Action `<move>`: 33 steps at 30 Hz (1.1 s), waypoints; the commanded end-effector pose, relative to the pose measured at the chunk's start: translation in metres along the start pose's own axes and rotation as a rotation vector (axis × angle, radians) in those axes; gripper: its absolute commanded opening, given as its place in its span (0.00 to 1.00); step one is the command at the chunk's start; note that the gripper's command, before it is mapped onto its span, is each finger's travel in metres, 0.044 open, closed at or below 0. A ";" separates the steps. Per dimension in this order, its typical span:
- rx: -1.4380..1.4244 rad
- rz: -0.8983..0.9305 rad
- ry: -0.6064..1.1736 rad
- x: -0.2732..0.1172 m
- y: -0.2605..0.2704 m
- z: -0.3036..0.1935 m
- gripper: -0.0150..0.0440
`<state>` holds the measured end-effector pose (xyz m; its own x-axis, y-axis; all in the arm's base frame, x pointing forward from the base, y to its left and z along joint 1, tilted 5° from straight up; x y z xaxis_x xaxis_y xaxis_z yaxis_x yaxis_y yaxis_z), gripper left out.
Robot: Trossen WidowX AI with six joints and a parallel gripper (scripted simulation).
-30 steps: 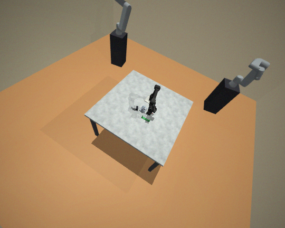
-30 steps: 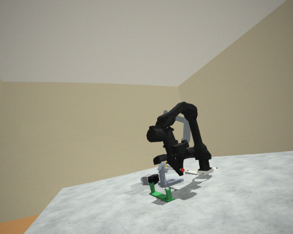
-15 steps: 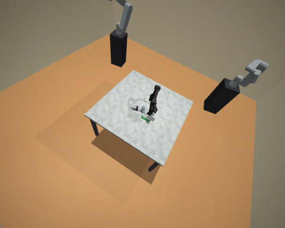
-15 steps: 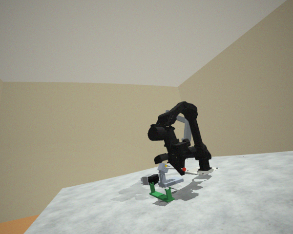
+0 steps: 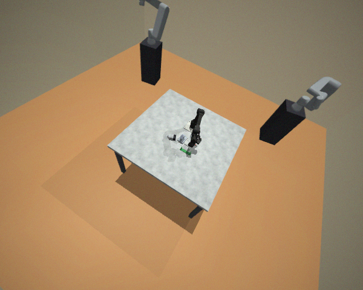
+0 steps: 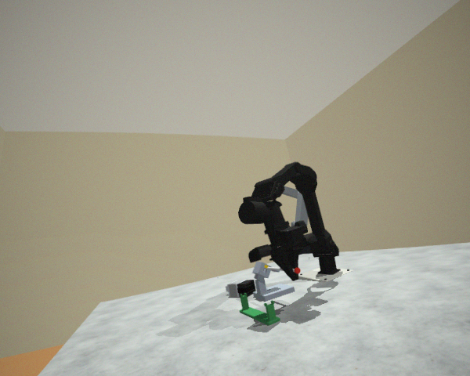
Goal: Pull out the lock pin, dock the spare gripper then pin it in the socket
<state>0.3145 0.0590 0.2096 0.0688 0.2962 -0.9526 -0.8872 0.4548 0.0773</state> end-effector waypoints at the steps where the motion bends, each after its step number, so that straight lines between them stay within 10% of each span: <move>1: 0.001 -0.003 -0.001 -0.007 0.000 0.002 0.25; 33: -0.023 0.014 0.009 -0.022 -0.028 0.034 0.25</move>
<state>0.3421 0.0654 0.2368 0.0552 0.2953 -0.9538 -0.8922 0.4434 0.0857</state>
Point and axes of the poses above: the point midway between the two fingers, 35 mm back from their tips, its own x axis out along the fingers, its own y axis across the jaws, z = x × y, the point moved 10 cm from there along -x, back along the fingers, and after that the axes turned 13 degrees about x, right-handed, at the moved point
